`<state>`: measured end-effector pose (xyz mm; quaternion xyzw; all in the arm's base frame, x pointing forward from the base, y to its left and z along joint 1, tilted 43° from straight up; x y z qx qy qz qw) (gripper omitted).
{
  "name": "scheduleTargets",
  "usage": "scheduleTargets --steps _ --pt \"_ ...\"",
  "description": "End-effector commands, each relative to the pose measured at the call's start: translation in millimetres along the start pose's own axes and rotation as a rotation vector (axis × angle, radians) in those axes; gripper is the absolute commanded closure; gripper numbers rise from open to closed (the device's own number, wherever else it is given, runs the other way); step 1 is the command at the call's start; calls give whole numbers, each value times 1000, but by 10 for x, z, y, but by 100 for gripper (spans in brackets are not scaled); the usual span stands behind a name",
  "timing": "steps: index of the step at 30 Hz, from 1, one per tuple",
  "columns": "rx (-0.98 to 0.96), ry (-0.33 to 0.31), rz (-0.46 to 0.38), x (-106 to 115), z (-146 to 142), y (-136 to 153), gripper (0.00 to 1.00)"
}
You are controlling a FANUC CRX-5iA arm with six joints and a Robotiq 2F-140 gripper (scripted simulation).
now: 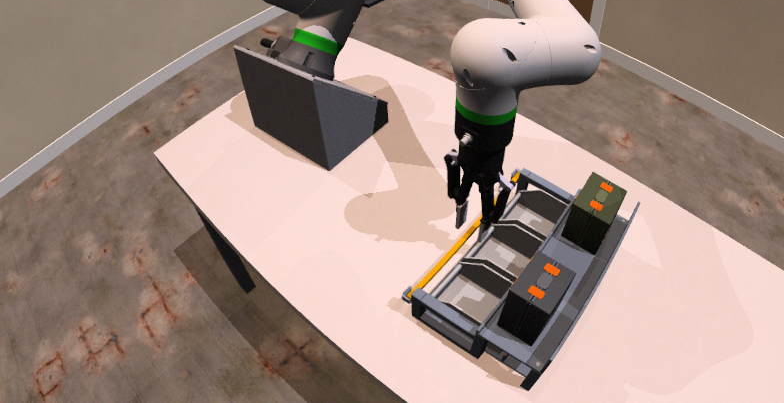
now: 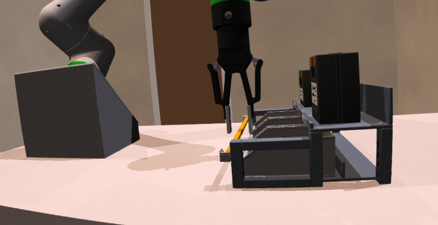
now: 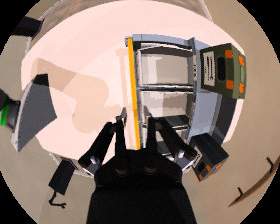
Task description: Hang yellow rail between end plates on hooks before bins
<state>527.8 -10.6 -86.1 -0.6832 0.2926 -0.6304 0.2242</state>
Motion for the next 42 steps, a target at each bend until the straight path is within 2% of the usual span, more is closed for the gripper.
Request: scheduleTargets --steps 1,3,8,20,25,37,42 --pt "0 0 0 2 1 1 70" --pt "0 0 0 2 1 1 70" --pt "0 0 0 602 1 1 70" --pt "0 0 0 602 1 1 70" --pt "0 0 0 1002 1 1 70" --pt "0 0 0 1002 1 1 70" --pt "0 0 0 903 1 1 70"
Point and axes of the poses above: the point where the finger pads meet when closed, its own x axis back along the fingers, its own z axis across the jaws, y = z × x, the point moved 5 cm from there along x, back along the fingers, and after that the axes turned 7 degrees about -x, right-handed, at the moved point
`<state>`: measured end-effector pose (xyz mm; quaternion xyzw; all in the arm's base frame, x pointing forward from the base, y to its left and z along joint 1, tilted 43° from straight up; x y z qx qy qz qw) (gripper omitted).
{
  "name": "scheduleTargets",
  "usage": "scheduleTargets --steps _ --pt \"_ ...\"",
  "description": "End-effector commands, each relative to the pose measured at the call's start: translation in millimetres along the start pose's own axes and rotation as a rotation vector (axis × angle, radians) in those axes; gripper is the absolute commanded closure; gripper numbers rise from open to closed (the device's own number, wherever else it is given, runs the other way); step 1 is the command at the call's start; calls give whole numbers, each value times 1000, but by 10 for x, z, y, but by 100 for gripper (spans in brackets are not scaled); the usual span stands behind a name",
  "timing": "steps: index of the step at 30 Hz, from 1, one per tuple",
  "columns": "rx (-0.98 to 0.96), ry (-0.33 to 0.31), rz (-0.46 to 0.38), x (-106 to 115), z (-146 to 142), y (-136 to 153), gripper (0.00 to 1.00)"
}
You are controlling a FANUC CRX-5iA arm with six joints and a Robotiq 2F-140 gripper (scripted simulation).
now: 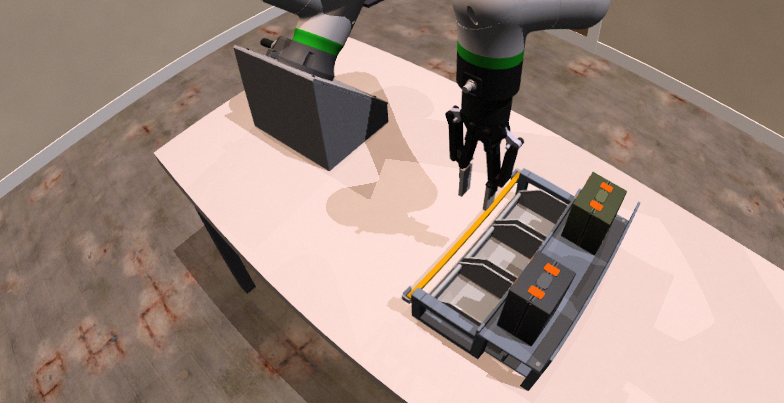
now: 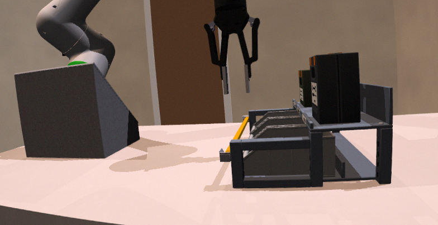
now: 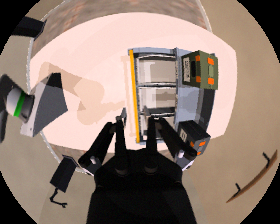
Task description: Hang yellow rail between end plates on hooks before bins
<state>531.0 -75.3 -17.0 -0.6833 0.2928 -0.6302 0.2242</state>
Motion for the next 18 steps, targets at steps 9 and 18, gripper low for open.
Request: scheduleTargets --steps 9,18 --pt "0 1 0 -45 1 1 70" --pt "0 1 0 -95 1 1 70"
Point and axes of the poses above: the point where the finger pads meet when closed, its own x axis back along the fingers, its own z axis across the jaws, y = z × x, the point moved 5 cm from there along x, back along the fingers, and after that the axes turned 7 degrees about -x, right-handed, at the moved point
